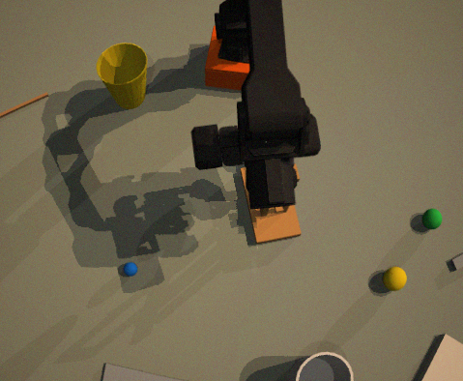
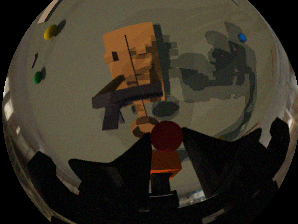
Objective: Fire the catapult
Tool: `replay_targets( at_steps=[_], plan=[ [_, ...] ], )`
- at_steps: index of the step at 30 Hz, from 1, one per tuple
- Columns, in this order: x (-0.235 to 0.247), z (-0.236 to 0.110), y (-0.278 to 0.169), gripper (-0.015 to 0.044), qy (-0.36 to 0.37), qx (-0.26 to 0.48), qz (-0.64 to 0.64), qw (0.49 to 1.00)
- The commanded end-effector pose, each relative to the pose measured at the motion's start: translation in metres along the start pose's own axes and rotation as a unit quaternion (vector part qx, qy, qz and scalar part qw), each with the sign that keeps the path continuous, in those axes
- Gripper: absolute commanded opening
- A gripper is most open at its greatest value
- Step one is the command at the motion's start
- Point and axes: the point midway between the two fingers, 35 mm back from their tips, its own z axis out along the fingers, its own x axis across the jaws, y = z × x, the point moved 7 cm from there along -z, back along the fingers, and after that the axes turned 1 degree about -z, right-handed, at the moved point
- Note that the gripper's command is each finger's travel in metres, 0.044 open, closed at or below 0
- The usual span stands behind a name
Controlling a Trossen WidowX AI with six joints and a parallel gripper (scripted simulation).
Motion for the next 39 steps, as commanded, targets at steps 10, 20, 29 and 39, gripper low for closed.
replay_targets(
  at_steps=[10,20,29,39],
  plan=[
    [0.031,0.020,-0.031,0.0000,-0.013,0.037,-0.020,0.999],
    [0.030,0.036,-0.026,0.0000,-0.013,0.037,-0.020,0.999],
    [0.030,0.048,-0.023,0.0000,-0.013,0.037,-0.020,0.999],
    [0.030,0.042,-0.023,0.0079,-0.014,0.033,-0.023,0.999]
  ],
)
